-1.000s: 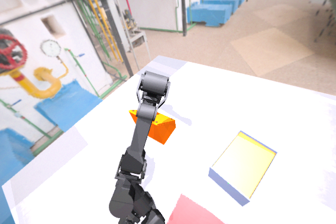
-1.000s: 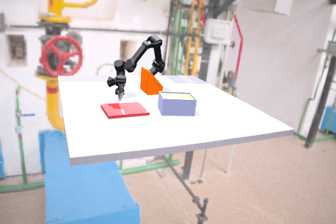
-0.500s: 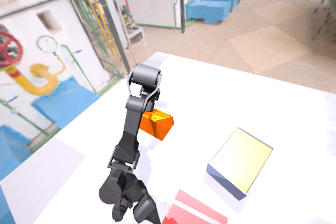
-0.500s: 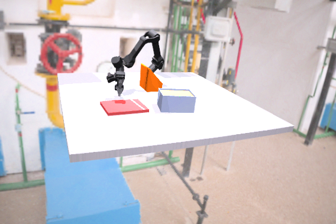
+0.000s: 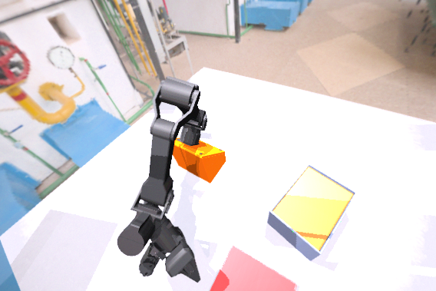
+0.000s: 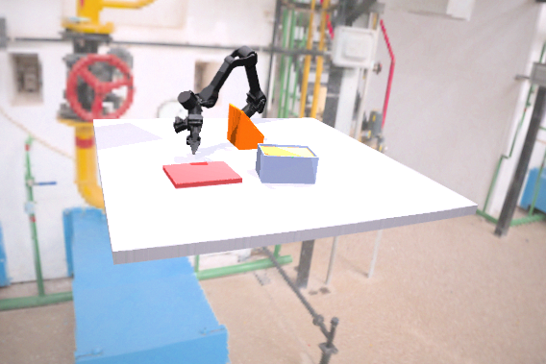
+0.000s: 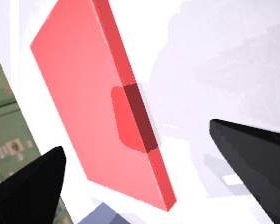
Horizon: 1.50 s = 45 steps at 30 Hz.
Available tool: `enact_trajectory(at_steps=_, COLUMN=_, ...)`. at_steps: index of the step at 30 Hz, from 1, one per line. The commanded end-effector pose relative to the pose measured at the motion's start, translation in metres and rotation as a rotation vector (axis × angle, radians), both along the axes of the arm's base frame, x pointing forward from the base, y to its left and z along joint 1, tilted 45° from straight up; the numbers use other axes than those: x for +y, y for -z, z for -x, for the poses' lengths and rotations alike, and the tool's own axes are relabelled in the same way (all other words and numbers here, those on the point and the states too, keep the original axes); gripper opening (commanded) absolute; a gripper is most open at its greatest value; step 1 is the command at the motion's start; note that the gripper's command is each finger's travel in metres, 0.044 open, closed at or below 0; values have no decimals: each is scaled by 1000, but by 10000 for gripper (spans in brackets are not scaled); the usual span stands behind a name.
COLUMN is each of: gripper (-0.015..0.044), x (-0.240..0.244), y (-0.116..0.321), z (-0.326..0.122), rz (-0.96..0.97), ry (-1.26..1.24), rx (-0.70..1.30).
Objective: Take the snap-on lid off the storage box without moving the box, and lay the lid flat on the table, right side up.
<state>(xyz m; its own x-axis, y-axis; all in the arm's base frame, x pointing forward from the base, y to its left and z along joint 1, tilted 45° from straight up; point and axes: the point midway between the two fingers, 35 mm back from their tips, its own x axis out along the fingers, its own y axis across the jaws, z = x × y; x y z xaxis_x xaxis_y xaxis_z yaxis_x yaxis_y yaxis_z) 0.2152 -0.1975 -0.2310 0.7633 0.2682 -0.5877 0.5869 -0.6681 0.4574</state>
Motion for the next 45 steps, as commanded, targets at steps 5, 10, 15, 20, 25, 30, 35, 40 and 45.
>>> enact_trajectory(at_steps=5, gripper=440, x=-6, y=-8, z=3, rz=2, ry=-2, rx=-5)
enact_trajectory(at_steps=10, gripper=440, x=-12, y=-15, z=7, rz=2, ry=-2, rx=-5)
enact_trajectory(at_steps=15, gripper=440, x=-18, y=-22, z=11, rz=2, ry=-2, rx=-4)
enact_trajectory(at_steps=20, gripper=440, x=-24, y=-29, z=15, rz=3, ry=-2, rx=-3)
enact_trajectory(at_steps=25, gripper=440, x=-30, y=-37, z=19, rz=3, ry=-2, rx=-3)
enact_trajectory(at_steps=30, gripper=440, x=-35, y=-44, z=23, rz=3, ry=-2, rx=-2)
enact_trajectory(at_steps=35, gripper=440, x=-41, y=-51, z=27, rz=3, ry=-2, rx=-2)
enact_trajectory(at_steps=40, gripper=440, x=-47, y=-58, z=31, rz=3, ry=-2, rx=-1)
enact_trajectory(at_steps=45, gripper=440, x=-48, y=-61, z=32, rz=3, ry=-2, rx=-1)
